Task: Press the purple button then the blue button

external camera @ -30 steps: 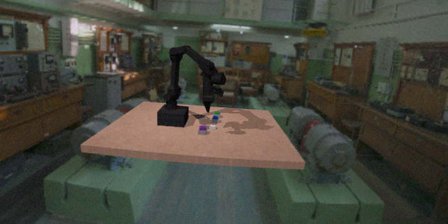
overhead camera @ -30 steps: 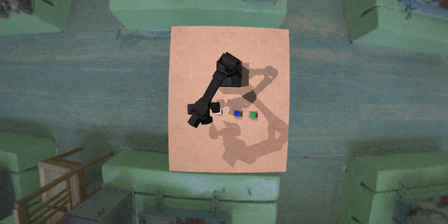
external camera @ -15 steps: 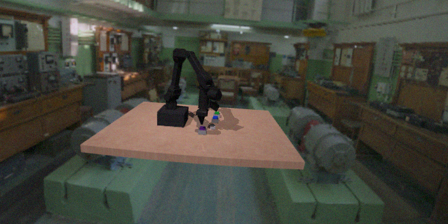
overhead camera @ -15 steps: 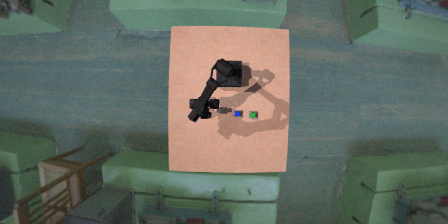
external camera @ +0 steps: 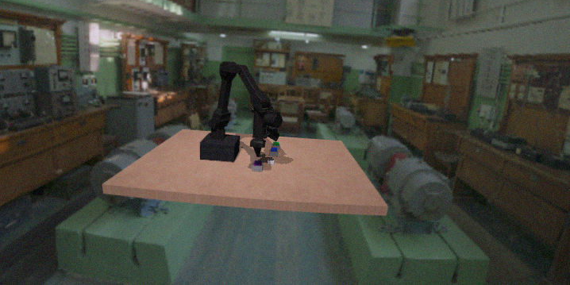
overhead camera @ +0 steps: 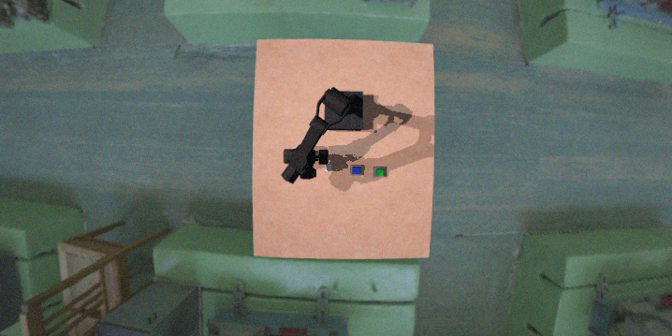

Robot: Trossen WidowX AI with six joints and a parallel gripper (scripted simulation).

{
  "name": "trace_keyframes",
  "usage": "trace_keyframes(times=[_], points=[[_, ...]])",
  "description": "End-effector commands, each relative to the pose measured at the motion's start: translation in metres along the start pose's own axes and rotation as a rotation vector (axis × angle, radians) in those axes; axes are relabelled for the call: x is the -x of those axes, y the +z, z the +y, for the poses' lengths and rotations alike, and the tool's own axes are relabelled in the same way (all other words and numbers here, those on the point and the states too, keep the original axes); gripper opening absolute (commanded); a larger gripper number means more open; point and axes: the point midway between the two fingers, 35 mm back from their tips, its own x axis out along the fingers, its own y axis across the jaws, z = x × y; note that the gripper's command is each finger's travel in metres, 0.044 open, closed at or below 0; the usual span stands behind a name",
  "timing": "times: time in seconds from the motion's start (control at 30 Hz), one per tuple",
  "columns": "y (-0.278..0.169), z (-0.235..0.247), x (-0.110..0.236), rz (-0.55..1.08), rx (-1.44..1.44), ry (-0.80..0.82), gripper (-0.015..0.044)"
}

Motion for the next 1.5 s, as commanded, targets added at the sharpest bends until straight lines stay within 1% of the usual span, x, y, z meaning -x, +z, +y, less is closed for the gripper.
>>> trace_keyframes(times=[0.0,0.63,1.33,1.4,1.47], points=[[0.000,0.001,-0.004,-0.001,-0.003,0.005,0.0020],[0.000,0.001,-0.034,-0.001,-0.003,0.005,0.0020],[0.000,0.001,-0.034,-0.001,-0.003,0.005,0.0020],[0.001,-0.001,-0.022,-0.003,-0.002,-0.001,0.0020],[0.000,0.001,-0.003,-0.001,-0.003,0.004,0.0020]])
